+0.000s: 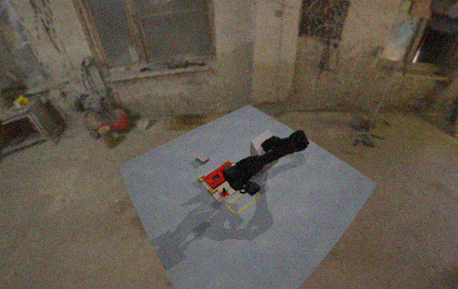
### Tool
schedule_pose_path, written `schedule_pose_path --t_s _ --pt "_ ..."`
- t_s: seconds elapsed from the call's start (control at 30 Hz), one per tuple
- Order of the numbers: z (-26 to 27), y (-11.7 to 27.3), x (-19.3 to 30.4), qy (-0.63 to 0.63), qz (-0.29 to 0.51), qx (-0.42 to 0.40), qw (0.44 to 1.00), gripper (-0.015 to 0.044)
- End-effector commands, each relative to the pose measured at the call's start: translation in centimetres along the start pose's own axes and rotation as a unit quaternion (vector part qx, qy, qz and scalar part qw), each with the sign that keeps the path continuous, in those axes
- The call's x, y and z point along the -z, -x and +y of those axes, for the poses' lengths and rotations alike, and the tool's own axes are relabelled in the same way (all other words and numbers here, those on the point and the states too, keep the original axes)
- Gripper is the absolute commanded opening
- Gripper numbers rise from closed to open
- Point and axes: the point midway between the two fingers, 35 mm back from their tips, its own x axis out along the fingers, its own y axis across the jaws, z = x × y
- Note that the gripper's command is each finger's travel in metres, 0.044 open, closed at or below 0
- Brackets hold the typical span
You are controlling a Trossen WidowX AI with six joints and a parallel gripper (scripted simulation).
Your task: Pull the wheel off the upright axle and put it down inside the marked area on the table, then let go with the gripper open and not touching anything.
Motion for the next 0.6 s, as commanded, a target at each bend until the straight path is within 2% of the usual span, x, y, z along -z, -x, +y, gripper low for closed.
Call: schedule_pose_path --t_s 0.0,0.27,0.57 --pt "0.2 -0.8 0.3 -0.002 0.002 -0.001 1.0 0.0" --pt "0.1 -2.8 0.2 -0.002 0.002 -0.001 1.0 0.0" --pt "0.1 -7.5 0.1 -0.002 0.002 -0.001 1.0 0.0"
